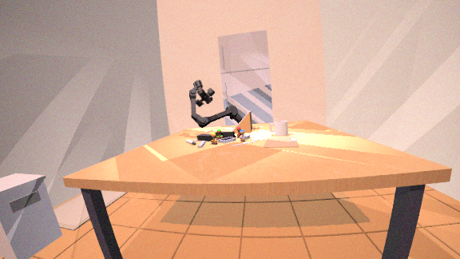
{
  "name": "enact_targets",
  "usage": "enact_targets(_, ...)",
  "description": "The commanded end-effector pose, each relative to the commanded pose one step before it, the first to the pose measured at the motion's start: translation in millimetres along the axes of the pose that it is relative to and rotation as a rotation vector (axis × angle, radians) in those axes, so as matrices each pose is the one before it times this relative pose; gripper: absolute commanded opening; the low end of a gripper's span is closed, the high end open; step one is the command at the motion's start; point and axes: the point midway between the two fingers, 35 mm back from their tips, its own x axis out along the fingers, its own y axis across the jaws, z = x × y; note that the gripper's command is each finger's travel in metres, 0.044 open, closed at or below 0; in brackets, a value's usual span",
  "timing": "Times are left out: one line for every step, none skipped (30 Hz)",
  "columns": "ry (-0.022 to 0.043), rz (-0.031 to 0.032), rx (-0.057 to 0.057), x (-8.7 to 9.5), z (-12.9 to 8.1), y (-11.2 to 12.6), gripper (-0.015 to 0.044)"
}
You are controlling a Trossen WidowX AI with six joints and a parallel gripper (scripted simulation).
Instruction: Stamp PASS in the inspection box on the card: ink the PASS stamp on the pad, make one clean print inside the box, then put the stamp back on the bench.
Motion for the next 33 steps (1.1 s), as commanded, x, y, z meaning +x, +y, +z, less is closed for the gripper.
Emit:
enact_targets(-0.00337,0.01174,-0.0029,0.6,0.06,2.87,0.0374)
enact_targets(-0.01072,0.03494,-0.0086,1.67,0.32,8.6,0.0348)
enact_targets(-0.01985,0.05723,-0.0139,2.56,0.99,14.28,0.0321)
enact_targets(-0.02708,0.06702,-0.0161,2.89,1.99,17.0,0.0295)
enact_targets(-0.03049,0.06482,-0.0155,2.81,2.88,16.77,0.0269)
enact_targets(-0.03379,0.06241,-0.0148,2.74,3.76,16.49,0.0243)
enact_targets(-0.03695,0.05978,-0.0141,2.68,4.63,16.17,0.0227)
enact_targets(-0.03997,0.05695,-0.0134,2.62,5.5,15.8,0.0227)
enact_targets(-0.04282,0.05391,-0.0128,2.58,6.35,15.4,0.0227)
enact_targets(-0.0455,0.05068,-0.0122,2.54,7.19,14.94,0.0227)
enact_targets(-0.05027,0.04936,-0.0121,2.61,8.4,15.1,0.0227)
enact_targets(-0.05299,0.04561,-0.0115,2.61,9.31,14.56,0.0227)
enact_targets(-0.05524,0.04145,-0.0109,2.61,10.16,13.9,0.0227)
enact_targets(-0.05723,0.03713,-0.0103,2.63,10.98,13.19,0.0227)
enact_targets(-0.05892,0.03264,-0.0097,2.67,11.75,12.42,0.0227)
enact_targets(-0.06032,0.02803,-0.0093,2.73,12.49,11.6,0.0227)
enact_targets(-0.06141,0.02331,-0.0088,2.81,13.17,10.74,0.0227)
enact_targets(-0.06217,0.0185,-0.0085,2.9,13.8,9.83,0.0227)
enact_targets(-0.0626,0.01362,-0.0081,3.01,14.37,8.87,0.0227)
enact_targets(-0.06269,0.00871,-0.0079,3.15,14.88,7.87,0.0227)
enact_targets(-0.06443,0.00382,-0.008,3.39,15.82,7.05,0.0227)
enact_targets(-0.06398,-0.00143,-0.0079,3.58,16.26,5.94,0.0227)
enact_targets(-0.06293,-0.00665,-0.0079,3.79,16.56,4.77,0.0227)
enact_targets(-0.0615,-0.01179,-0.0079,4.01,16.78,3.59,0.0227)
enact_targets(-0.05969,-0.01681,-0.0081,4.26,16.91,2.39,0.0227)
enact_targets(-0.0575,-0.0217,-0.0083,4.52,16.94,1.19,0.0227)
enact_targets(-0.05495,-0.0264,-0.0087,4.81,16.87,-0.01,0.0227)
enact_targets(-0.05205,-0.0309,-0.0091,5.11,16.71,-1.19,0.0227)
enact_targets(-0.04882,-0.03515,-0.0097,5.43,16.46,-2.36,0.0227)
enact_targets(-0.04528,-0.03914,-0.0104,5.76,16.11,-3.49,0.0227)
enact_targets(-0.03947,-0.04268,-0.0158,6.06,15.28,-4.8,0.0227)
enact_targets(-0.03593,-0.04711,-0.017,6.54,15.04,-6.02,0.0227)
enact_targets(-0.03118,-0.0502,-0.018,6.9,14.35,-7.08,0.0227)
